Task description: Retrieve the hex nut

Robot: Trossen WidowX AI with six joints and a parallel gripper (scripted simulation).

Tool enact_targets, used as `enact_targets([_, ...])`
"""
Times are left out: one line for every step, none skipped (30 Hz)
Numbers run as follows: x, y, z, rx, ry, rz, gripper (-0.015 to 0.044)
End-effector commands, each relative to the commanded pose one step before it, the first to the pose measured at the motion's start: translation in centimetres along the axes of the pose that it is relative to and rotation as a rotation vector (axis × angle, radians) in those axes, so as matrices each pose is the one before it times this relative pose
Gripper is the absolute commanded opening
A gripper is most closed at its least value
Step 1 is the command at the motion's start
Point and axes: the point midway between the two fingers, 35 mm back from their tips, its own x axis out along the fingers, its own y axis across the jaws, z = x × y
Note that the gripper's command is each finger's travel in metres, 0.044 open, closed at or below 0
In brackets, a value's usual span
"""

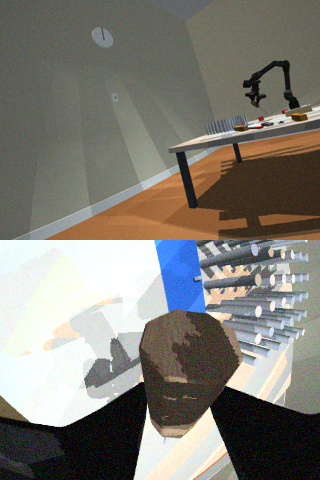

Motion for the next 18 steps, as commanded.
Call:
enact_targets([0.142, -0.937, -0.555, 0.128, -0.00799, 0.00818, 0.0])
enact_targets([0.06, -0.235, -0.163, 0.0342, -0.00035, 0.00268, 0.0])
enact_targets([0.059, -0.24, -0.158, 0.0342, -0.00032, 0.00263, 0.0])
enact_targets([0.059, -0.245, -0.154, 0.0342, -0.0003, 0.00258, 0.0])
enact_targets([0.058, -0.251, -0.149, 0.0342, -0.00028, 0.00253, 0.0])
enact_targets([0.057, -0.256, -0.144, 0.0342, -0.00026, 0.00248, 0.0])
enact_targets([0.057, -0.261, -0.139, 0.0342, -0.00024, 0.00243, 0.0])
enact_targets([0.056, -0.266, -0.134, 0.0343, -0.00023, 0.00238, 0.0])
enact_targets([0.055, -0.271, -0.129, 0.0343, -0.00022, 0.00233, 0.0])
enact_targets([0.054, -0.276, -0.124, 0.0343, -0.00021, 0.00228, 0.0])
enact_targets([0.05, -0.238, -0.118, 0.0339, 0.00008, 0.00324, 0.0])
enact_targets([0.049, -0.242, -0.113, 0.0339, 0.00011, 0.0032, 0.0])
enact_targets([0.048, -0.246, -0.107, 0.0339, 0.00013, 0.00315, 0.0])
enact_targets([0.047, -0.25, -0.102, 0.034, 0.00015, 0.00311, 0.0])
enact_targets([0.046, -0.254, -0.096, 0.034, 0.00017, 0.00307, 0.0])
enact_targets([0.045, -0.258, -0.091, 0.034, 0.00019, 0.00303, 0.0])
enact_targets([0.043, -0.262, -0.085, 0.034, 0.00021, 0.003, 0.0])
enact_targets([0.042, -0.266, -0.079, 0.034, 0.00022, 0.00296, 0.0])
